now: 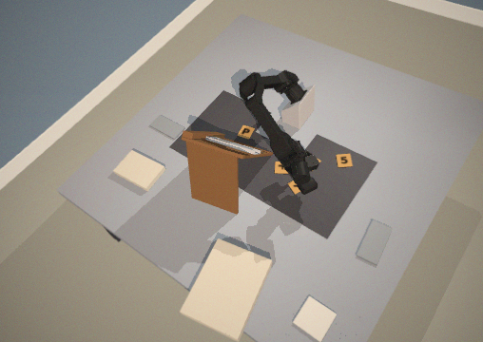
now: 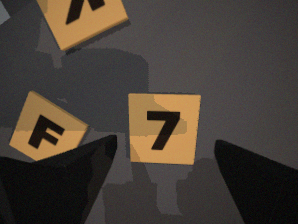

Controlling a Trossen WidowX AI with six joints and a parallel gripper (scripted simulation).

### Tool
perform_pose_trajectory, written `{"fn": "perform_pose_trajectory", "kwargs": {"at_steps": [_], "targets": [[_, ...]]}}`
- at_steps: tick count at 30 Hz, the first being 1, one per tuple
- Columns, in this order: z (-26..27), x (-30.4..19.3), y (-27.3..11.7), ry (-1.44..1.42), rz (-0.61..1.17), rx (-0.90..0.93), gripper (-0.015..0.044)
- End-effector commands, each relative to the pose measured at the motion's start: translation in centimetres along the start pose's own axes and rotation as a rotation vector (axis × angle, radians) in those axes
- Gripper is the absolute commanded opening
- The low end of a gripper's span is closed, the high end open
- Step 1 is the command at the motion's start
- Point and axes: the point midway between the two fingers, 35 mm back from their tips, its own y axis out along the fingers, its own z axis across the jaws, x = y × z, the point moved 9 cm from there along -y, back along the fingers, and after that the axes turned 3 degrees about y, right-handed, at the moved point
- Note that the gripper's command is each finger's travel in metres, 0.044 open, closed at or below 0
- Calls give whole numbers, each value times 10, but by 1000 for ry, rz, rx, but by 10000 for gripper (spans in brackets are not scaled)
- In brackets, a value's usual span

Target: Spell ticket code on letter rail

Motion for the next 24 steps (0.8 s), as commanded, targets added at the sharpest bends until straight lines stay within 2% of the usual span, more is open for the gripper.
{"fn": "perform_pose_trajectory", "kwargs": {"at_steps": [1, 24], "targets": [[1, 2, 2, -7, 2, 6, 340], [1, 2, 6, -7, 2, 6, 340]]}}
